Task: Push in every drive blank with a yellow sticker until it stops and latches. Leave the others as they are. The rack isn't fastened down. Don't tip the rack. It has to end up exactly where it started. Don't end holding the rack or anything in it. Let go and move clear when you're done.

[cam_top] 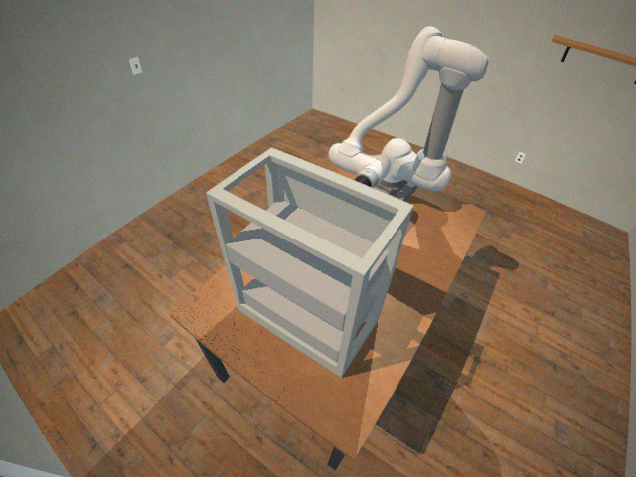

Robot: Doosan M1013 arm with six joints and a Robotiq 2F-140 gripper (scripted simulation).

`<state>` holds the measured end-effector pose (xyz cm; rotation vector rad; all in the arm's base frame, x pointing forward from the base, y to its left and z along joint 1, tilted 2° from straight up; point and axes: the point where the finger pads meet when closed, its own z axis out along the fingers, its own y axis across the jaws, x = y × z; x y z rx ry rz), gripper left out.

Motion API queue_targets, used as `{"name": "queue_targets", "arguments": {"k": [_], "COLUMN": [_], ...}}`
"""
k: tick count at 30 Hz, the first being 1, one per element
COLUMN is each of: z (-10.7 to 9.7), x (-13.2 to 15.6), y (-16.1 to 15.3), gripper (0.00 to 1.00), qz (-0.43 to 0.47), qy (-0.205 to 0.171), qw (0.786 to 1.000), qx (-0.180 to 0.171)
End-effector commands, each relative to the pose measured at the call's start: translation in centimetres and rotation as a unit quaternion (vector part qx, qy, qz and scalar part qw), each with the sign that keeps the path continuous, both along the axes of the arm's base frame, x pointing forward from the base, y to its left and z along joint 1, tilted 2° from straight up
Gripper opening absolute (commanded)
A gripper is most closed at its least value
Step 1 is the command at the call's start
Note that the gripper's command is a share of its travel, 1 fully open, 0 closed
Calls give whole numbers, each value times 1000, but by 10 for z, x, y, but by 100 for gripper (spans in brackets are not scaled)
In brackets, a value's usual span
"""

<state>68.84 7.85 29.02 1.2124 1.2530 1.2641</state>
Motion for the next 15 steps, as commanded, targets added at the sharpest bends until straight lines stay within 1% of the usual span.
{"name": "queue_targets", "arguments": {"k": [1, 5, 7, 15], "z": [1, 3, 3, 13], "x": [0, 1, 1, 3], "y": [-3, -14, -14, -56], "gripper": [0, 0, 0, 0], "qz": [0, 0, 0, 0], "qy": [0, 0, 0, 0], "qw": [1000, 1000, 1000, 1000], "qx": [0, 0, 0, 0]}}
